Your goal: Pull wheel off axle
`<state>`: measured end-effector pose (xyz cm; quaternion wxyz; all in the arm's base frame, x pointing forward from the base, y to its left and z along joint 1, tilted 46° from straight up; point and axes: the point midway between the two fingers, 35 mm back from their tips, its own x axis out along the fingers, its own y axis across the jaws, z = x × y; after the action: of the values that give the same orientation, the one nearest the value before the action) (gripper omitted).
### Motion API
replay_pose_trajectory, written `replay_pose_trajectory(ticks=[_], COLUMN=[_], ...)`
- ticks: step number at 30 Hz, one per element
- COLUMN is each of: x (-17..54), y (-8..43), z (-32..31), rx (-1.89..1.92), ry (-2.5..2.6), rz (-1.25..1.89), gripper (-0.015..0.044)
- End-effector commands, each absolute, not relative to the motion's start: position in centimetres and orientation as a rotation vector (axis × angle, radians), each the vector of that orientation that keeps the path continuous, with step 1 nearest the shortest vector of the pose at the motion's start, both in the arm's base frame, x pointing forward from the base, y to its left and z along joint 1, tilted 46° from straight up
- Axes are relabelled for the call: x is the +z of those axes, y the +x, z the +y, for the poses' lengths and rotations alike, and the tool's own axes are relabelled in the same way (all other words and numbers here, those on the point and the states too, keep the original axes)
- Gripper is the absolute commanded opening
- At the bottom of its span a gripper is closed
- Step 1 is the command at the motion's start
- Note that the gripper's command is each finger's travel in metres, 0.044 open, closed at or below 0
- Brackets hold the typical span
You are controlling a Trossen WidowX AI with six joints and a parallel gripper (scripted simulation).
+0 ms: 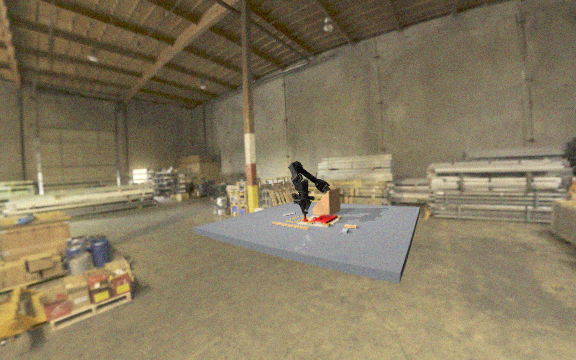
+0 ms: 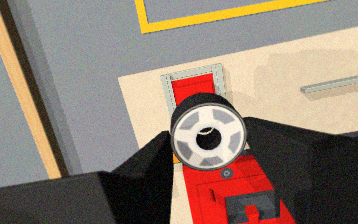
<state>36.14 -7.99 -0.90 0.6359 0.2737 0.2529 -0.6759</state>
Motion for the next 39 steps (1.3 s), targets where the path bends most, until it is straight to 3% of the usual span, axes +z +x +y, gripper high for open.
replay_pose_trajectory(ticks=[1, 16, 39], x=[-0.8, 1.6, 7.6], y=[36.1, 36.2, 31.2], z=[-7.9, -5.1, -10.8], rx=[-1.546, -1.545, -1.546], ry=[0.632, 0.632, 0.625], rz=[0.576, 0.578, 0.580], gripper=[0.0000, 0.0000, 0.0000])
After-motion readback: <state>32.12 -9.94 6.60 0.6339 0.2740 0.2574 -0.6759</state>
